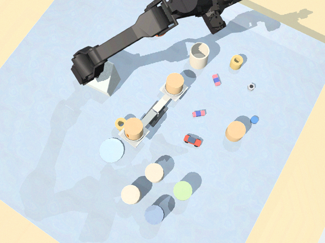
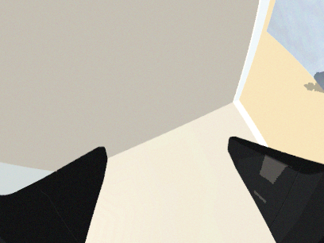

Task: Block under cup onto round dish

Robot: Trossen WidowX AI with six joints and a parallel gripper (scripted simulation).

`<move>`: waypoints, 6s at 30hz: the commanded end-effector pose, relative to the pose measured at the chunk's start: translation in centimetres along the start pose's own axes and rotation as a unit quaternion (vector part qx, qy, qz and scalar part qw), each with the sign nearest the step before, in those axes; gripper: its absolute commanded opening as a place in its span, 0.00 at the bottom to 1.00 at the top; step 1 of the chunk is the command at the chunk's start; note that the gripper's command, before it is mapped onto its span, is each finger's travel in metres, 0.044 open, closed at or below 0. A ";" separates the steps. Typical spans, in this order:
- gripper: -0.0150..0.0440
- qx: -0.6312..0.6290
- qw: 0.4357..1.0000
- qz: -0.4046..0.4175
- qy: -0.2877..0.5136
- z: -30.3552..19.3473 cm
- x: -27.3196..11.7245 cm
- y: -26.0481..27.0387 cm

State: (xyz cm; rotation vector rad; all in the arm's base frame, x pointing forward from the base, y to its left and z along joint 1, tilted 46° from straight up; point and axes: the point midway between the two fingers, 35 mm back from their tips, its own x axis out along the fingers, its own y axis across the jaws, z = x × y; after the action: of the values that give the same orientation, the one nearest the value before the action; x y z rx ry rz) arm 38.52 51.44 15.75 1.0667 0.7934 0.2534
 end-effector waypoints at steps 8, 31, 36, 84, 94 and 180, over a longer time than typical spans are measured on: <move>1.00 -0.044 0.995 -0.089 -0.014 -0.9 -2.5 -4.5; 1.00 -0.266 0.894 -0.353 -0.072 0.7 -16.5 -19.0; 1.00 -0.326 0.854 -0.396 -0.082 1.9 -20.0 -21.4; 1.00 -0.667 0.433 -0.597 0.108 10.5 -29.5 -28.8; 1.00 -0.679 0.353 -0.592 0.253 11.4 -25.8 -30.3; 0.80 -0.687 0.175 -0.421 0.566 18.0 -17.1 -43.8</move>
State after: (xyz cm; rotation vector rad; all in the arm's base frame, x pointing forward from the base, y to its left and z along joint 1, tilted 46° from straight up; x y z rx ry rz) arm 31.03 8.55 -9.58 -1.7540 1.6673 0.5875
